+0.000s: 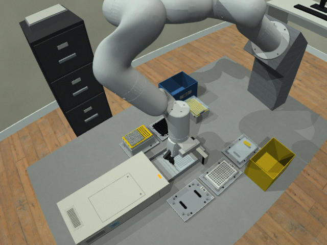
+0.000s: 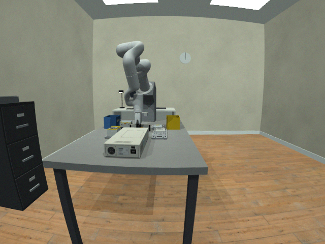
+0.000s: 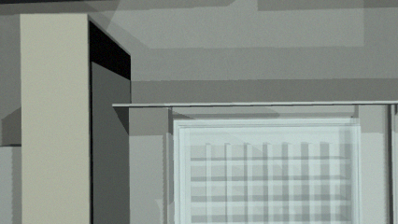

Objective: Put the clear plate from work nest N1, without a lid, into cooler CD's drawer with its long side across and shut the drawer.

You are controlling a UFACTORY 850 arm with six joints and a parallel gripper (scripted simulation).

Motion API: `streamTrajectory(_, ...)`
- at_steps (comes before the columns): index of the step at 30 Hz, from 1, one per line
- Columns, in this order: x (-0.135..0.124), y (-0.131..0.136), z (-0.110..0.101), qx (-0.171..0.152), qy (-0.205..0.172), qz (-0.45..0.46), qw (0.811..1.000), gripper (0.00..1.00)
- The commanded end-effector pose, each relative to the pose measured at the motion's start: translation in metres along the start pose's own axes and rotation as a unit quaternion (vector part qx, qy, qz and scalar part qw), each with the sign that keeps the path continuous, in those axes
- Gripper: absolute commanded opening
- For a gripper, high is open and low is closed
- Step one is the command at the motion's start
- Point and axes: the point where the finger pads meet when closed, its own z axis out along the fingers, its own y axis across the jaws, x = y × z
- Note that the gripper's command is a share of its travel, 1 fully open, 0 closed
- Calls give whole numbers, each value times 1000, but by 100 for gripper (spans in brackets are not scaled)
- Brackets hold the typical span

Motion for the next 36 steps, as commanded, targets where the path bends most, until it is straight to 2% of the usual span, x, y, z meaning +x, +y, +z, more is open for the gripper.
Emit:
streamTrajectory(1,0,0,0,0,0,0,1000,0)
streamTrajectory(34,0,0,0,0,0,0,1000,0)
streamTrajectory(35,0,0,0,0,0,0,1000,100)
streamTrajectory(36,0,0,1,0,0,0,1000,100)
